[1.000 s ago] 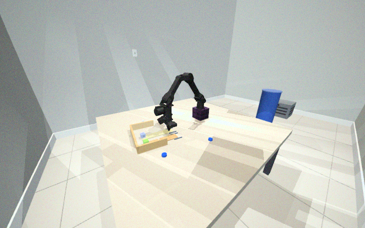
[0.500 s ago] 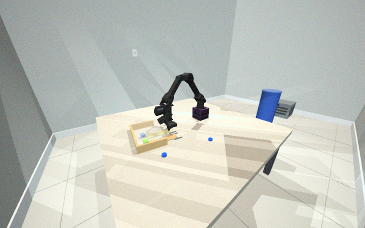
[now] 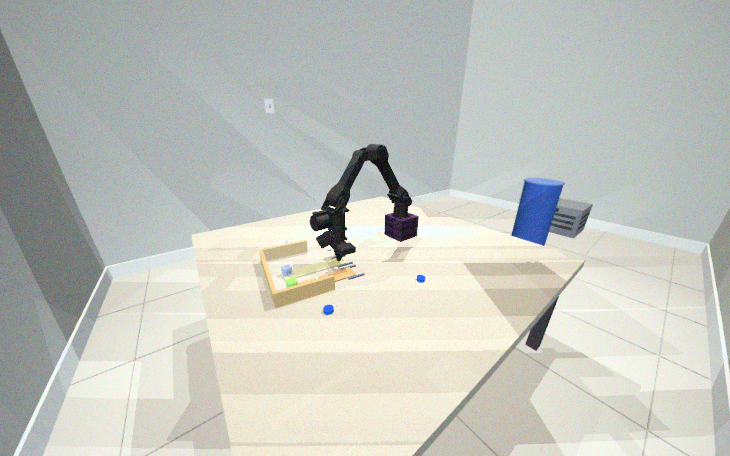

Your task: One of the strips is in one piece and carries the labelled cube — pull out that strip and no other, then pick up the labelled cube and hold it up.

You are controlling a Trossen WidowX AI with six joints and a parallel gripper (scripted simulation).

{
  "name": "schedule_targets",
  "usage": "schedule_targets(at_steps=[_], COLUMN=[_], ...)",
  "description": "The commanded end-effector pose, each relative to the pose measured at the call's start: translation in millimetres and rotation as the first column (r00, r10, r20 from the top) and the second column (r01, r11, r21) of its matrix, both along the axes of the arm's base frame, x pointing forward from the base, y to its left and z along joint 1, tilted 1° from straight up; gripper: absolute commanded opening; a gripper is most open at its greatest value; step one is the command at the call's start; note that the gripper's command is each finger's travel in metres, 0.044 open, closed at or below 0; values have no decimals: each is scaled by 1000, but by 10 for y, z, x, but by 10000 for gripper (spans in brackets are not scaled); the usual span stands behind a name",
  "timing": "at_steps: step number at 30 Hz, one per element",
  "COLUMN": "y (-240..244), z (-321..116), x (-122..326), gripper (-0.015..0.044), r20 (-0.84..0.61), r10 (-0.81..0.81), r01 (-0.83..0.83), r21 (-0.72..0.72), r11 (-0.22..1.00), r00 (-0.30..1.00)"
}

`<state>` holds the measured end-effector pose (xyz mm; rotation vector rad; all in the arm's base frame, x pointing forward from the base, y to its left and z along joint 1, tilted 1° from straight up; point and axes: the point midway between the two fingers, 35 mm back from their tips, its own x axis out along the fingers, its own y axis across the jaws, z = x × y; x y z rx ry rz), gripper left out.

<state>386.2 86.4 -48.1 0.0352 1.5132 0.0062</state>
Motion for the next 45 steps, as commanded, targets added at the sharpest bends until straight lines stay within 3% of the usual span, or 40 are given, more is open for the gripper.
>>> schedule_targets(at_steps=[1, 45], y=[-1, 26], z=[-34, -95], x=[-99, -780], gripper=[0, 0], r20=[-13, -19], r10=[-3, -3], r01=[3, 3], r21=[-1, -1], r11=[1000, 1000], r00=[1000, 1000])
